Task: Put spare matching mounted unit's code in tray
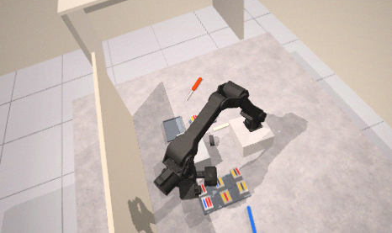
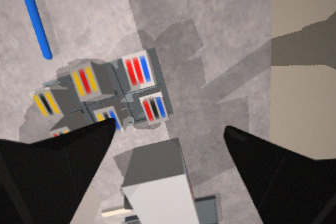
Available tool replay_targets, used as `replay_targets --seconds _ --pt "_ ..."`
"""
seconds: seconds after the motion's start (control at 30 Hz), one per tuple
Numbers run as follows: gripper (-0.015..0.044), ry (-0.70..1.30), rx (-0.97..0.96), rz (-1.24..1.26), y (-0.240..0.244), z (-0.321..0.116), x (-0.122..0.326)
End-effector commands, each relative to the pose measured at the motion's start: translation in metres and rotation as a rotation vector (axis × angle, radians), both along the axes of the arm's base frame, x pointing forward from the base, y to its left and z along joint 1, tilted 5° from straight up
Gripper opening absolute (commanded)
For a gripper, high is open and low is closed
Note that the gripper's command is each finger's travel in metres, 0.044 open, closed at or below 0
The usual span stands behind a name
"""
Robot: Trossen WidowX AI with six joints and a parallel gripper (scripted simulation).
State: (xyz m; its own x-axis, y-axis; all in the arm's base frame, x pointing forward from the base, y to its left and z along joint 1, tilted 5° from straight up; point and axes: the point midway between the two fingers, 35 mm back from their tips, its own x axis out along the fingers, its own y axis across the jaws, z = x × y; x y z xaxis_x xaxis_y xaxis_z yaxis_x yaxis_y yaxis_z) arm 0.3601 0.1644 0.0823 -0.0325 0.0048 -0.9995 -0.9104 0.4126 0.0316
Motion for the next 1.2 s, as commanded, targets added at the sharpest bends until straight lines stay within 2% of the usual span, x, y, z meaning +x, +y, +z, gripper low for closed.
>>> replay_targets --seconds 0.0,0.3,0.47,0.5,1.17 --pt "0.044 0.014 0.018 0.323 0.047 -0.015 -0.024" --pt "0.044 0.014 0.018 0.323 0.047 -0.015 -0.024" --pt "0.0309 0.014 0.017 0.323 0.044 -0.04 -0.028" --pt "0.03 0.014 0.017 0.323 0.043 -0.048 -0.029" --pt "0.03 0.014 0.017 0.323 0.043 -0.068 -0.031"
